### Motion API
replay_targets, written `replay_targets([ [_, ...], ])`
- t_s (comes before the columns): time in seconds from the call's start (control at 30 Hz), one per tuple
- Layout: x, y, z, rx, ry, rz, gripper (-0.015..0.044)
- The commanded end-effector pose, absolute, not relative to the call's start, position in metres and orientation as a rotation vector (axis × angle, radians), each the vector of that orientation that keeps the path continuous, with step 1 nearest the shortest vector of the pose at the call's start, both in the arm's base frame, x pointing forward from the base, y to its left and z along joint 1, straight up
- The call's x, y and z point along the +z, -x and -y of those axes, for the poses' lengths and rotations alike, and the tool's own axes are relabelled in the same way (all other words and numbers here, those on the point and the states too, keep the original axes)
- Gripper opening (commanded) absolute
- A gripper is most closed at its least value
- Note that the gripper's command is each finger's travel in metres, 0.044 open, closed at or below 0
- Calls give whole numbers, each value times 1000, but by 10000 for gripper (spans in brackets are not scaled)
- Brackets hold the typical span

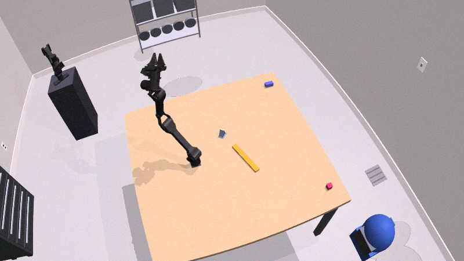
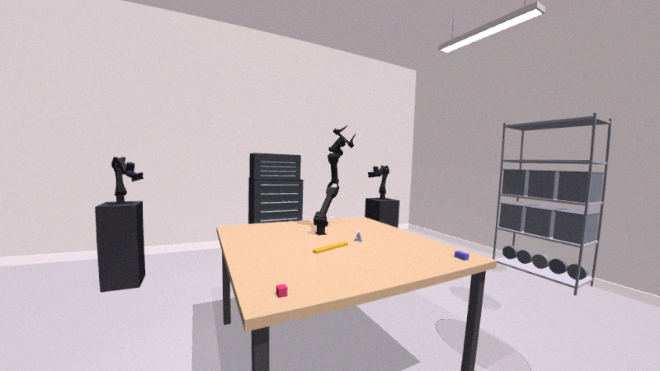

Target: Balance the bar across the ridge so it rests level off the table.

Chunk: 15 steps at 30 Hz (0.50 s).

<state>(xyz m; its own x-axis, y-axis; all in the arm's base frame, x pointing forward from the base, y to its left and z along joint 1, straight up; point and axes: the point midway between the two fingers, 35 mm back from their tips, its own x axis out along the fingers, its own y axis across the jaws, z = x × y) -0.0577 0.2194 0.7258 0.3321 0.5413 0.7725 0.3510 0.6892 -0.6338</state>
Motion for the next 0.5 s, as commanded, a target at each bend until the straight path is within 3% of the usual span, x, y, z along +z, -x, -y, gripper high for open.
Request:
replay_targets([
  [0.0, 726, 57, -218, 146, 855, 1269, 374],
  [0.1, 733, 47, -201, 135, 792, 1248, 315],
  [0.47, 753, -39, -68, 49, 323, 1057, 315],
])
